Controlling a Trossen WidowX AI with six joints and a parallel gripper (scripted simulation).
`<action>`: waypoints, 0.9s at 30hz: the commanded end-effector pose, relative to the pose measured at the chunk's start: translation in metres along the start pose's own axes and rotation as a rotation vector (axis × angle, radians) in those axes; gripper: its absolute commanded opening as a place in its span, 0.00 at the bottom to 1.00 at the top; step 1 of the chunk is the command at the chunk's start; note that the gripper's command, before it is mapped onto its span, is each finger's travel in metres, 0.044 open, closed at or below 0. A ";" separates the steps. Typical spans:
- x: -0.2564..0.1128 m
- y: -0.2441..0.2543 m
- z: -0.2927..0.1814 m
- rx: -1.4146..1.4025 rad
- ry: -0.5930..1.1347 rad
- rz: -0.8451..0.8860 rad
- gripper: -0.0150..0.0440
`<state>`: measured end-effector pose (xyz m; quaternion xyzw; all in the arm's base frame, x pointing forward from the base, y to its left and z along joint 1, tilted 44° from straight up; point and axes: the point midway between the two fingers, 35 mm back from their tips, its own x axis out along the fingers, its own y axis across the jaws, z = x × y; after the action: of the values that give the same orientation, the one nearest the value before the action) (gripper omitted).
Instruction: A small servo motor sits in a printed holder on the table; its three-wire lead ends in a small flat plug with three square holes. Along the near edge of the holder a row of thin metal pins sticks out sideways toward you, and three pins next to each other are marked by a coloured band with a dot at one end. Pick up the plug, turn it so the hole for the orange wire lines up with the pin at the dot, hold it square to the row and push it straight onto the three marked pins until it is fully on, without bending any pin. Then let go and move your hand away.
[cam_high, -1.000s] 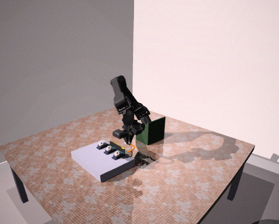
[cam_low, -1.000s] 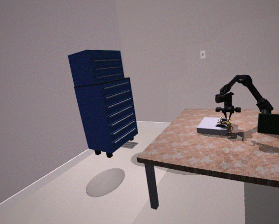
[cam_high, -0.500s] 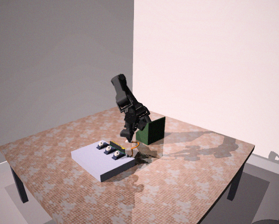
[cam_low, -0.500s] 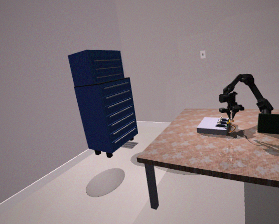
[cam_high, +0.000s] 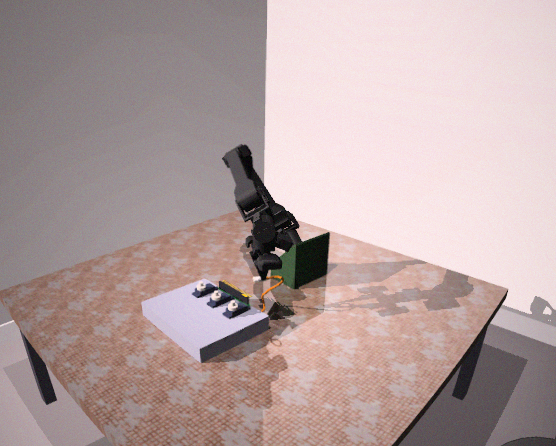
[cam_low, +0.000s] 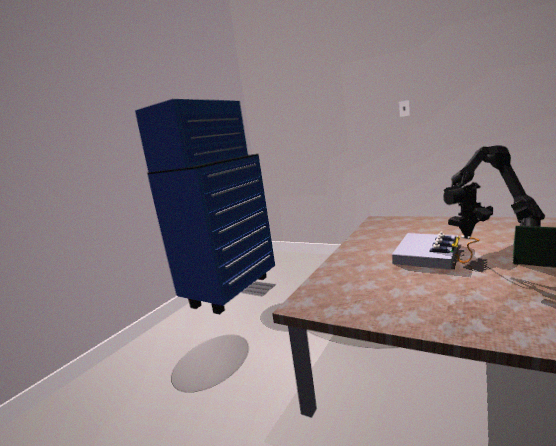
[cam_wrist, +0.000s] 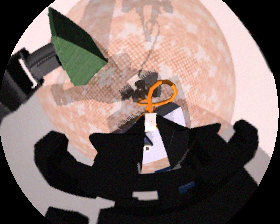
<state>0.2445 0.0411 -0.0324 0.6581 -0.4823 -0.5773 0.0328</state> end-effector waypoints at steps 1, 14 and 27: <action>0.002 0.007 0.005 -0.134 -0.004 0.001 0.25; 0.015 0.022 0.014 -0.460 -0.004 0.002 0.25; 0.045 0.022 0.009 -0.500 -0.003 0.003 0.25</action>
<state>0.2128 0.0057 -0.0549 0.6270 -0.3275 -0.6802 0.1919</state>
